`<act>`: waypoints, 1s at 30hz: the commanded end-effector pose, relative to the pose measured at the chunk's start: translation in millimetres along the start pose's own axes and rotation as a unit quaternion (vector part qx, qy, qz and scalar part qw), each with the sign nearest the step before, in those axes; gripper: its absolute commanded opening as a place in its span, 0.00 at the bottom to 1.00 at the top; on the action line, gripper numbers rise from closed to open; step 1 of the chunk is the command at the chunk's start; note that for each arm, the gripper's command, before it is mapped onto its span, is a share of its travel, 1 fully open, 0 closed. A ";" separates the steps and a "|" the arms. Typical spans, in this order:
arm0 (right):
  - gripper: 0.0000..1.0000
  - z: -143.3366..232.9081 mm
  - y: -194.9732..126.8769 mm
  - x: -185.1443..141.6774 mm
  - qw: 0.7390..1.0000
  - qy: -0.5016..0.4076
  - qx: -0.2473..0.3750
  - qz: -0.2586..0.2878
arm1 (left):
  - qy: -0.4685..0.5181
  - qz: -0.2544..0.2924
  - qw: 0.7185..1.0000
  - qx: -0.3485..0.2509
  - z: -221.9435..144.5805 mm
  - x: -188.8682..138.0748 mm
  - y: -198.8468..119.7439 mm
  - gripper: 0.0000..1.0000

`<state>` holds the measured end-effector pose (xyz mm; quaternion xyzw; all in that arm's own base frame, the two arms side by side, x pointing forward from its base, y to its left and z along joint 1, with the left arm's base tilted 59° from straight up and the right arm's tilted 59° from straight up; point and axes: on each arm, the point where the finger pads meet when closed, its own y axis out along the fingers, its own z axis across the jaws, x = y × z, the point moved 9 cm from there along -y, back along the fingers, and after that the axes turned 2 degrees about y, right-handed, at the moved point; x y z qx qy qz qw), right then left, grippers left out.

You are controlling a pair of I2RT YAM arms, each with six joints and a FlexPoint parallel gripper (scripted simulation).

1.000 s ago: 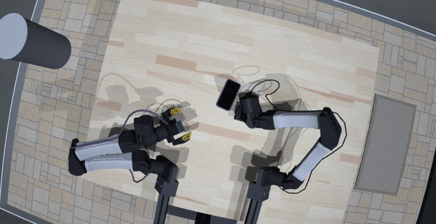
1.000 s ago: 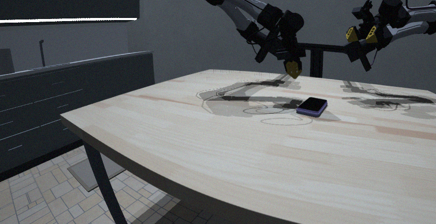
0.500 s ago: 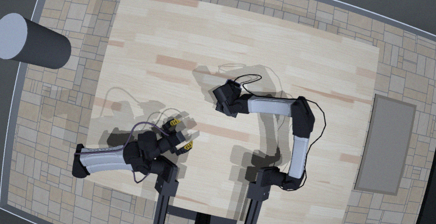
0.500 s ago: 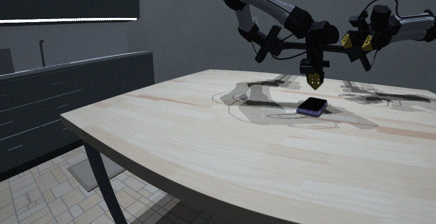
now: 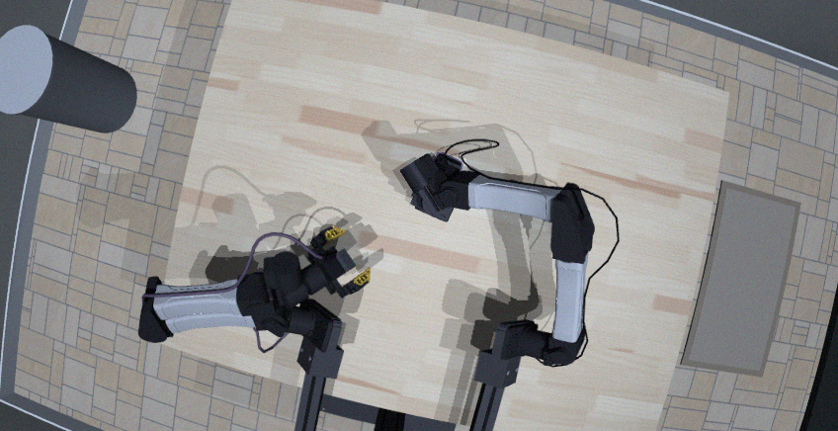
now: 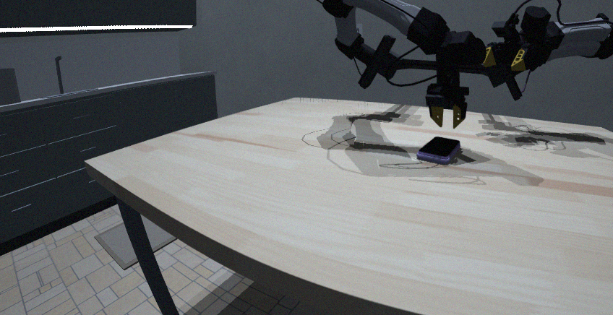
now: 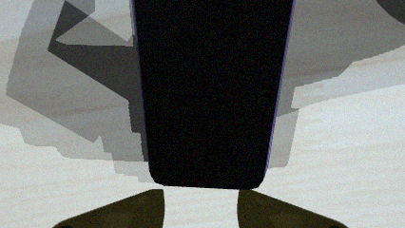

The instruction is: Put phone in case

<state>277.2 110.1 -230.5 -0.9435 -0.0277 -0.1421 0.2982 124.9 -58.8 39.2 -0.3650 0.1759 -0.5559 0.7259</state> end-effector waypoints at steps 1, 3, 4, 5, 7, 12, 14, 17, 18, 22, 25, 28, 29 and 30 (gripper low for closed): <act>0.36 3.4 -1.8 -2.8 1.000 -0.005 -0.004 0.000 | -0.001 -0.001 1.000 0.002 0.1 1.3 0.0 1.00; 0.36 3.4 -1.8 -2.8 1.000 -0.005 -0.004 0.000 | -0.001 -0.001 1.000 0.002 0.1 1.3 0.0 1.00; 0.36 3.4 -1.8 -2.8 1.000 -0.005 -0.004 0.000 | -0.001 -0.001 1.000 0.002 0.1 1.3 0.0 1.00; 0.36 3.4 -1.8 -2.8 1.000 -0.005 -0.004 0.000 | -0.001 -0.001 1.000 0.002 0.1 1.3 0.0 1.00; 0.36 -0.2 4.0 -8.7 1.000 -0.006 -0.006 0.004 | -0.001 -0.001 1.000 0.002 0.1 1.3 0.0 1.00; 0.36 -5.3 22.3 -10.5 1.000 -0.005 -0.001 0.002 | -0.001 -0.001 1.000 0.002 0.1 1.3 0.0 1.00; 0.36 -5.5 23.0 -10.6 1.000 -0.005 0.000 0.002 | -0.001 -0.001 1.000 0.002 0.1 1.3 0.0 1.00; 0.36 -5.4 26.2 -9.4 1.000 -0.004 0.003 0.002 | -0.001 -0.001 1.000 0.002 0.1 1.3 0.0 1.00; 0.36 -5.4 26.2 -9.4 1.000 -0.004 0.003 0.002 | -0.001 -0.001 1.000 0.002 0.1 1.3 0.0 1.00; 0.36 -5.2 30.3 -8.5 1.000 -0.004 0.009 0.004 | -0.001 -0.001 1.000 0.002 0.1 1.3 0.0 1.00; 0.36 -5.3 34.4 -7.3 1.000 -0.004 0.014 0.003 | -0.001 -0.001 1.000 0.002 0.1 1.3 0.0 1.00; 0.36 -5.9 38.4 -6.4 1.000 -0.004 0.017 0.002 | -0.001 -0.001 1.000 0.002 0.1 1.3 0.0 1.00; 0.36 -6.3 39.7 -6.3 1.000 -0.004 0.018 0.002 | -0.001 -0.001 1.000 0.002 0.1 1.3 0.0 1.00; 0.36 -6.6 41.1 -6.3 1.000 -0.004 0.019 0.002 | -0.001 -0.001 1.000 0.002 0.1 1.3 0.0 1.00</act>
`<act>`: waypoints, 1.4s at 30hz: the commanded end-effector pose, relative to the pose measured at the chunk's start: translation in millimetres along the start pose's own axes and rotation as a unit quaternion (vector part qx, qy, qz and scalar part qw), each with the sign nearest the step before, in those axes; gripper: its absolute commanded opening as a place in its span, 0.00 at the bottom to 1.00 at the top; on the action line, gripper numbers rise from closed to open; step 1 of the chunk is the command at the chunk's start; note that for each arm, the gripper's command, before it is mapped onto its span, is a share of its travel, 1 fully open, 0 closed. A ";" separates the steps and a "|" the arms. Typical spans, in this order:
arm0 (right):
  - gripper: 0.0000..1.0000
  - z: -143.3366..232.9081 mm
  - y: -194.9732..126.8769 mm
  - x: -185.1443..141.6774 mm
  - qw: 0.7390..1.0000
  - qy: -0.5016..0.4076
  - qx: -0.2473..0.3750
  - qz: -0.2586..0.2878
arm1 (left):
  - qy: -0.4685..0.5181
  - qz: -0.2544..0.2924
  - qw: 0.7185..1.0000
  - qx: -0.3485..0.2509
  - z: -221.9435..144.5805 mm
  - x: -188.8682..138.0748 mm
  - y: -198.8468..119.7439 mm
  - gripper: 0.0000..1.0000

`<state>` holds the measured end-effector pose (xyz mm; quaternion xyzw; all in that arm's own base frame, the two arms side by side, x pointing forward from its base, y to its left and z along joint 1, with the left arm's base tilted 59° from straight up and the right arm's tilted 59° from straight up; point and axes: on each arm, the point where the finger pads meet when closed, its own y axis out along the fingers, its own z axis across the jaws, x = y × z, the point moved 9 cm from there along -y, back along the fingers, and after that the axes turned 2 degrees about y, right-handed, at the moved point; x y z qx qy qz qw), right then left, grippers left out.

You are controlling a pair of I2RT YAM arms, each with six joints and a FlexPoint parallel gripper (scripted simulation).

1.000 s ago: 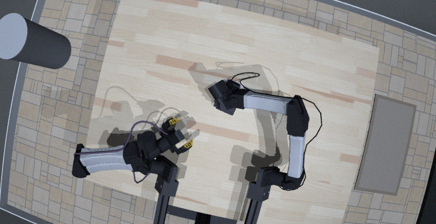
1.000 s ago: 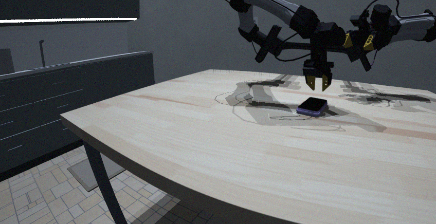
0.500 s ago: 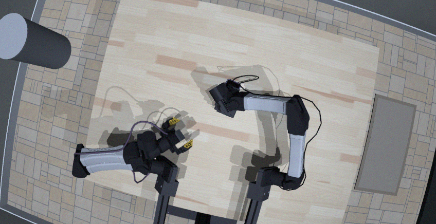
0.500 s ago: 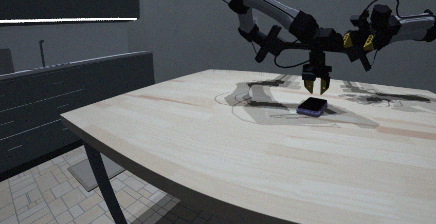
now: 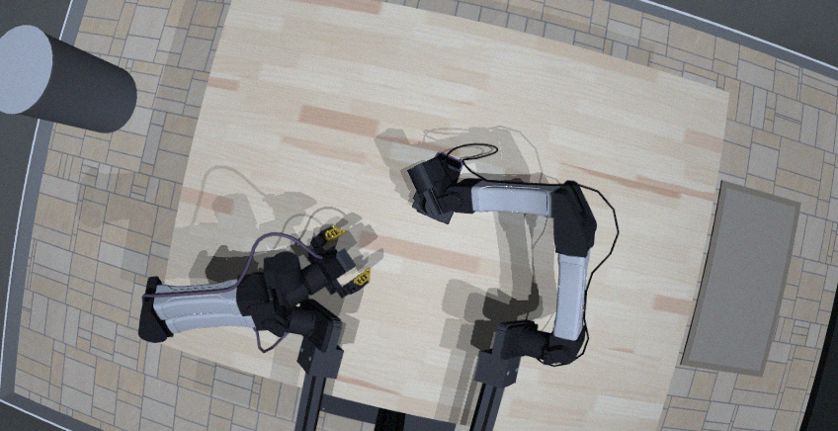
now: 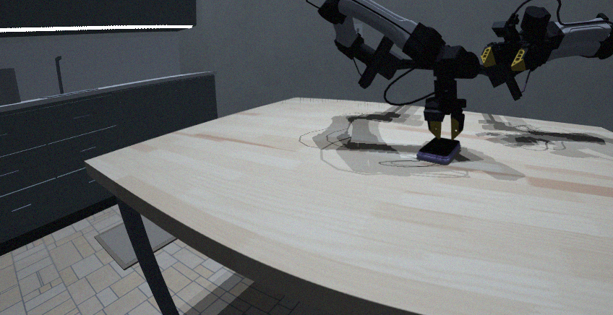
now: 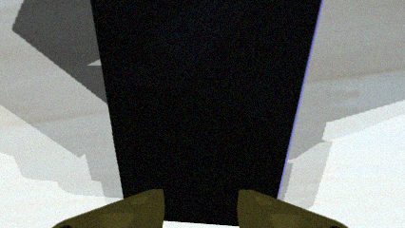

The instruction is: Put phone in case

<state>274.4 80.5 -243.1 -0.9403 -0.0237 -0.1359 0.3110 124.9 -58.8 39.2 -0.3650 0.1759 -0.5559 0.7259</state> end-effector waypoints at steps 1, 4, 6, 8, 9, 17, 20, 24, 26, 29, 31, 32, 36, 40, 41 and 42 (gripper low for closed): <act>0.36 0.4 11.5 -0.8 1.000 0.000 0.007 -0.005 | -0.001 -0.001 1.000 0.002 0.1 1.3 0.0 1.00; 0.36 -0.8 15.5 -0.8 1.000 0.000 0.010 -0.005 | -0.001 -0.001 1.000 0.002 0.1 1.3 0.0 1.00; 0.36 -0.8 15.5 -0.8 1.000 0.000 0.010 -0.005 | -0.001 -0.001 1.000 0.002 0.1 1.3 0.0 1.00; 0.36 -1.4 18.2 -1.0 1.000 0.000 0.013 -0.003 | -0.001 -0.001 1.000 0.002 0.1 1.3 0.0 1.00; 0.36 -1.8 19.5 -1.0 1.000 0.000 0.014 -0.003 | -0.001 -0.001 1.000 0.002 0.1 1.3 0.0 1.00; 0.36 -2.9 26.7 -1.9 1.000 -0.005 0.026 -0.007 | -0.001 -0.001 1.000 0.002 0.1 1.3 0.0 1.00; 0.36 -4.0 30.7 -2.0 0.999 -0.005 0.032 -0.006 | -0.001 -0.001 1.000 0.002 0.1 1.3 0.0 1.00; 0.36 -4.8 33.4 -1.9 0.999 -0.005 0.035 -0.006 | -0.001 -0.001 1.000 0.002 0.1 1.3 0.0 1.00; 0.36 -5.7 36.1 -1.9 0.999 -0.005 0.039 -0.005 | -0.001 -0.001 1.000 0.002 0.1 1.3 0.0 1.00; 0.36 -7.1 40.2 -1.8 0.999 -0.005 0.045 -0.005 | -0.001 -0.001 1.000 0.002 0.1 1.3 0.0 1.00; 0.36 -8.1 42.9 -1.7 0.999 -0.005 0.048 -0.005 | -0.001 -0.001 1.000 0.002 0.1 1.3 0.0 1.00; 0.36 -8.7 44.3 -1.6 0.999 -0.005 0.050 -0.005 | -0.001 -0.001 1.000 0.002 0.1 1.3 0.0 1.00; 0.36 -10.8 49.8 -1.3 0.998 -0.005 0.058 -0.004 | -0.001 -0.001 1.000 0.002 0.1 1.3 0.0 1.00; 0.36 -9.4 45.9 -0.1 0.999 -0.004 0.049 -0.003 | -0.001 -0.001 1.000 0.002 0.1 1.3 0.0 1.00; 0.36 -7.4 41.9 1.1 0.999 -0.003 0.044 -0.005 | -0.001 -0.001 1.000 0.002 0.1 1.3 0.0 1.00; 0.36 -4.9 36.6 2.3 0.999 -0.001 0.039 -0.005 | -0.001 -0.001 1.000 0.002 0.1 1.3 0.0 1.00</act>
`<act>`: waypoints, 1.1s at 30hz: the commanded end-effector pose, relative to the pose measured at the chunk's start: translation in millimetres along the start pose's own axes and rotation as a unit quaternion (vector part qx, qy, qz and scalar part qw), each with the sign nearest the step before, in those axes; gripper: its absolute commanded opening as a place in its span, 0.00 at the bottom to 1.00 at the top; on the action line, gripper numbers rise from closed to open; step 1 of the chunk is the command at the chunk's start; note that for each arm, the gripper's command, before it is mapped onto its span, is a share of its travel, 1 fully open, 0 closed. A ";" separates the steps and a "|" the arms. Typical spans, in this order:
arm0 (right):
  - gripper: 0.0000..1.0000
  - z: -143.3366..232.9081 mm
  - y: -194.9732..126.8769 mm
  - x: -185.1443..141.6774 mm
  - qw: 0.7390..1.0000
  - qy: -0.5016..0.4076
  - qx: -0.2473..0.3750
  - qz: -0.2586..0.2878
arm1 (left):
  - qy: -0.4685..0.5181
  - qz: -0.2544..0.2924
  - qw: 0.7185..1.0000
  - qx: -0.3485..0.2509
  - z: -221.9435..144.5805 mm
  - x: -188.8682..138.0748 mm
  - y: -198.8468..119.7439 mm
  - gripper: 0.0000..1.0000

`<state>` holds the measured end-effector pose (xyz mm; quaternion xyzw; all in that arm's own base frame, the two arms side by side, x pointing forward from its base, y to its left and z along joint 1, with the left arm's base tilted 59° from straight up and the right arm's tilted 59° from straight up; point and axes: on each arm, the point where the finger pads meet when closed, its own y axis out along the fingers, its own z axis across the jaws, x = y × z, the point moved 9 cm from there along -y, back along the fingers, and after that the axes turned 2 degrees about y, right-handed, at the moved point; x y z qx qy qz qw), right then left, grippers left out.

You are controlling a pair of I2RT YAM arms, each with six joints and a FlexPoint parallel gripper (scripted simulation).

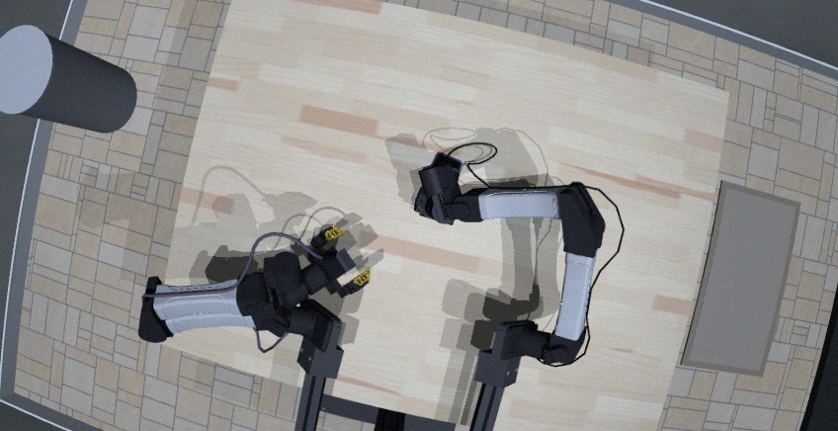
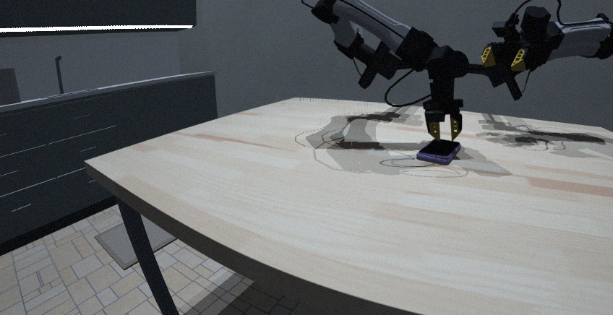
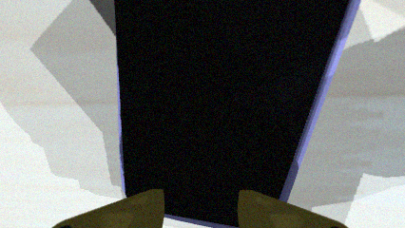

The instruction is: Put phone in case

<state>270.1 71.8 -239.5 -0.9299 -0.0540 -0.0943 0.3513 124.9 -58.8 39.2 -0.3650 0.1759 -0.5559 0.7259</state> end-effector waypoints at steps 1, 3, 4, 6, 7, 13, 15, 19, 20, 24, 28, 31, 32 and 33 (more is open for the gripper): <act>0.36 3.6 26.2 4.9 0.999 0.047 -0.015 0.004 | -0.001 -0.001 1.000 0.002 0.1 1.3 0.0 1.00; 0.36 8.2 11.8 4.4 0.998 0.044 -0.033 0.006 | -0.001 -0.001 1.000 0.002 0.1 1.3 0.0 1.00; 0.36 12.2 1.5 4.2 0.998 0.042 -0.041 0.001 | -0.001 -0.001 1.000 0.002 0.1 1.3 0.0 1.00; 0.36 16.7 -13.0 4.0 0.998 0.040 -0.054 -0.006 | -0.001 -0.001 1.000 0.002 0.1 1.3 0.0 1.00; 0.36 17.2 -14.8 4.1 0.998 0.040 -0.056 -0.007 | -0.001 -0.001 1.000 0.002 0.1 1.3 0.0 1.00; 0.36 14.6 -11.5 5.3 0.997 0.045 -0.058 -0.001 | -0.001 -0.001 1.000 0.002 0.1 1.3 0.0 1.00; 0.36 14.6 -11.5 5.3 0.997 0.045 -0.058 -0.001 | -0.001 -0.001 1.000 0.002 0.1 1.3 0.0 1.00; 0.36 15.1 -11.5 4.9 0.997 0.045 -0.055 0.002 | -0.001 -0.001 1.000 0.002 0.1 1.3 0.0 1.00; 0.36 15.1 -11.5 4.9 0.997 0.045 -0.055 0.002 | -0.001 -0.001 1.000 0.002 0.1 1.3 0.0 1.00; 0.36 15.1 -11.5 4.9 0.997 0.045 -0.055 0.002 | -0.001 -0.001 1.000 0.002 0.1 1.3 0.0 1.00; 0.36 15.1 -11.5 4.9 0.997 0.045 -0.055 0.002 | -0.001 -0.001 1.000 0.002 0.1 1.3 0.0 1.00; 0.36 15.1 -11.5 4.9 0.997 0.045 -0.055 0.002 | -0.001 -0.001 1.000 0.002 0.1 1.3 0.0 1.00; 0.36 15.1 -11.5 4.9 0.997 0.045 -0.055 0.002 | -0.001 -0.001 1.000 0.002 0.1 1.3 0.0 1.00; 0.36 15.1 -11.5 4.9 0.998 0.044 -0.055 0.002 | -0.001 -0.001 1.000 0.002 0.1 1.3 0.0 1.00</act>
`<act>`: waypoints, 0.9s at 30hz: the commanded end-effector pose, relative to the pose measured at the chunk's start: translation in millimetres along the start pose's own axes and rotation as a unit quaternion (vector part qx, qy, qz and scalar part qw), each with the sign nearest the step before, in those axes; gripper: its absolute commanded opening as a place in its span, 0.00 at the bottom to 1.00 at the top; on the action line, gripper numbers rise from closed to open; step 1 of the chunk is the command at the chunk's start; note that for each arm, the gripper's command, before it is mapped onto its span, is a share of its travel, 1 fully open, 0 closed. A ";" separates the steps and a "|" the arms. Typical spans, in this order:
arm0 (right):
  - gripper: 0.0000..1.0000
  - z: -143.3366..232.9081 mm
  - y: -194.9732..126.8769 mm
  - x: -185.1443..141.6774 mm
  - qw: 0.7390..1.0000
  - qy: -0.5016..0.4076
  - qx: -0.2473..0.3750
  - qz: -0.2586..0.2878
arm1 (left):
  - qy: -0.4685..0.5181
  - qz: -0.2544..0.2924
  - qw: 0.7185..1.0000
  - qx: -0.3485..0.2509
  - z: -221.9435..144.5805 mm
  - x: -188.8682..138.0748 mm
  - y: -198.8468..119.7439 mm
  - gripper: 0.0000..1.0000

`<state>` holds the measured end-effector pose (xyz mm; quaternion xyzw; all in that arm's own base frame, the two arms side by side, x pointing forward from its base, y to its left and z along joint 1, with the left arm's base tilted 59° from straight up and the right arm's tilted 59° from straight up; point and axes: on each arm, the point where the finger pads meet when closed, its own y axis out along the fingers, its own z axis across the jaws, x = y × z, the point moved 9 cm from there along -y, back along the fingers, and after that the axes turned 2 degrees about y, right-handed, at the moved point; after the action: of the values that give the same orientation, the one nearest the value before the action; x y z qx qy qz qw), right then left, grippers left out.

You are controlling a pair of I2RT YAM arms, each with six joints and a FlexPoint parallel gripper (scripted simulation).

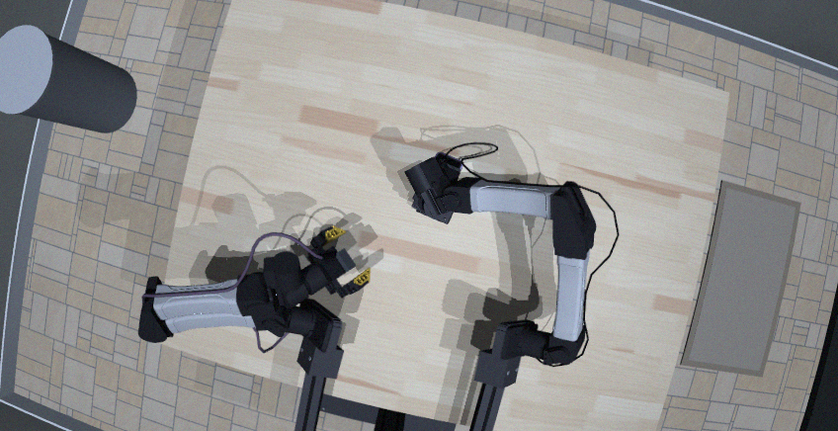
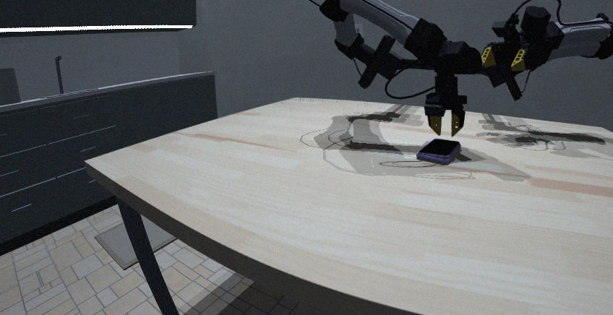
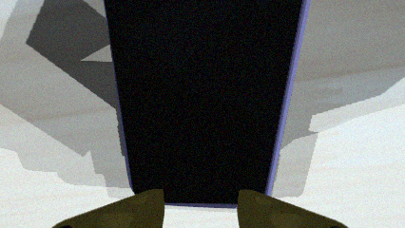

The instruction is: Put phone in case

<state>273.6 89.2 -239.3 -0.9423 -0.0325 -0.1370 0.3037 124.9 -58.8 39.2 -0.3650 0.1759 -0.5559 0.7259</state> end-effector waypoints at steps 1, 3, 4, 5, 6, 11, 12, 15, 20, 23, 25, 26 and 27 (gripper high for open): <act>0.36 3.4 0.7 0.6 1.000 0.000 -0.002 0.001 | -0.001 -0.001 1.000 0.002 0.1 1.3 0.0 1.00; 0.36 2.2 3.5 0.6 1.000 0.002 -0.002 0.003 | -0.001 -0.001 1.000 0.002 0.1 1.3 0.0 1.00; 0.36 0.8 6.8 0.4 1.000 0.003 -0.002 0.005 | -0.001 -0.001 1.000 0.002 0.1 1.3 0.0 1.00; 0.36 1.1 8.2 0.6 1.000 0.004 0.001 0.003 | -0.001 -0.001 1.000 0.002 0.1 1.3 0.0 1.00; 0.36 0.8 9.9 -0.3 1.000 0.004 0.002 0.002 | -0.001 -0.001 1.000 0.002 0.1 1.3 0.0 1.00; 0.36 -0.7 13.7 -2.0 1.000 0.003 0.004 0.003 | -0.001 -0.001 1.000 0.002 0.1 1.3 0.0 1.00; 0.36 -0.7 13.7 -1.9 1.000 0.003 0.004 0.002 | -0.001 -0.001 1.000 0.002 0.1 1.3 0.0 1.00; 0.36 -1.2 15.5 -1.6 1.000 0.003 0.004 0.001 | -0.001 -0.001 1.000 0.002 0.1 1.3 0.0 1.00; 0.36 -2.5 20.9 -1.4 1.000 0.003 0.008 0.001 | -0.001 -0.001 1.000 0.002 0.1 1.3 0.0 1.00; 0.36 -3.5 24.9 -1.4 1.000 0.003 0.012 0.001 | -0.001 -0.001 1.000 0.002 0.1 1.3 0.0 1.00; 0.36 -4.3 27.6 -1.2 1.000 0.003 0.013 0.001 | -0.001 -0.001 1.000 0.002 0.1 1.3 0.0 1.00; 0.36 -4.5 28.9 -1.3 1.000 0.003 0.015 0.002 | -0.001 -0.001 1.000 0.002 0.1 1.3 0.0 1.00; 0.36 -4.7 30.3 -1.4 1.000 0.003 0.017 0.003 | -0.001 -0.001 1.000 0.002 0.1 1.3 0.0 1.00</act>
<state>274.8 75.5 -244.5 -0.9395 -0.0357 -0.1324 0.3138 124.9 -58.8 39.2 -0.3650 0.1759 -0.5559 0.7259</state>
